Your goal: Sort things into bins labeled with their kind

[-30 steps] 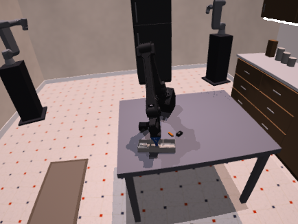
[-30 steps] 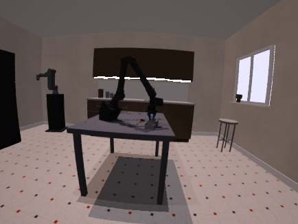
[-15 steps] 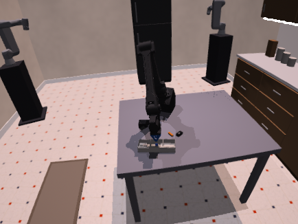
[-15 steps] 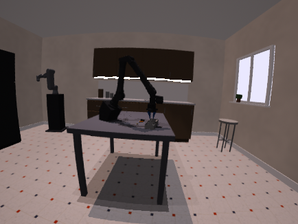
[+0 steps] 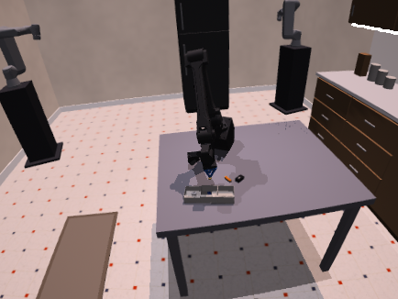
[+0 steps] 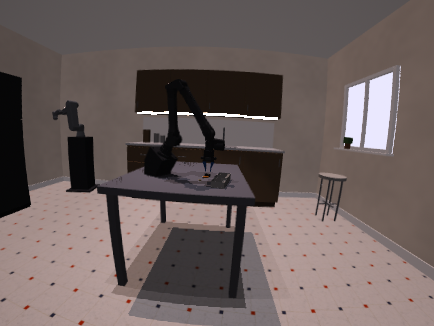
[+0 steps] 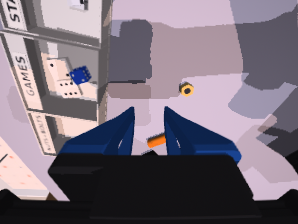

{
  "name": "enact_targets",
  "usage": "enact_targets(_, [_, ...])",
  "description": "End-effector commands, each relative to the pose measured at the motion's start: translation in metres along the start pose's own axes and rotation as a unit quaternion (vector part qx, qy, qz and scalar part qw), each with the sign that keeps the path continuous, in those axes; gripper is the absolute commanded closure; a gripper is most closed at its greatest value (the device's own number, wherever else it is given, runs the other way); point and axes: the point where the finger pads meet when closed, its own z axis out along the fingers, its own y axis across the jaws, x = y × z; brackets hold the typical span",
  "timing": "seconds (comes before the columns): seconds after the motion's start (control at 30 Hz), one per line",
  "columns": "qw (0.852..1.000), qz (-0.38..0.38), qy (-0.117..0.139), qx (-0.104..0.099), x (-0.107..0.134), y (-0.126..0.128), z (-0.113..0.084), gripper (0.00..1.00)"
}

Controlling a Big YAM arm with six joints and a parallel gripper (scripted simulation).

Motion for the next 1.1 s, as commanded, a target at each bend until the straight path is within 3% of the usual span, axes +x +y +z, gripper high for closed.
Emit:
enact_targets(0.0, [1.0,-0.008,-0.009,-0.022,-0.004,-0.014,-0.008,0.7])
enact_targets(0.2, [1.0,-0.009,-0.006,-0.012,0.005,-0.058,-0.006,0.7])
enact_targets(0.23, [1.0,-0.009,-0.006,-0.011,0.005,-0.058,-0.006,0.7])
enact_targets(0.27, [1.0,-0.007,-0.012,-0.028,-0.003,-0.037,-0.015,0.7])
enact_targets(0.3, [1.0,-0.008,-0.009,-0.02,-0.002,-0.037,-0.009,0.7])
enact_targets(0.33, [1.0,-0.011,-0.009,-0.027,0.0,-0.032,-0.009,0.7])
enact_targets(0.47, [1.0,-0.012,-0.007,-0.028,0.002,-0.03,-0.009,0.7])
enact_targets(0.53, [1.0,-0.012,-0.004,-0.02,0.007,-0.04,-0.005,0.7])
enact_targets(0.63, [1.0,-0.007,-0.007,-0.028,0.005,-0.034,-0.009,0.7])
enact_targets(1.07, [1.0,-0.005,-0.009,-0.029,0.001,-0.027,-0.01,0.7])
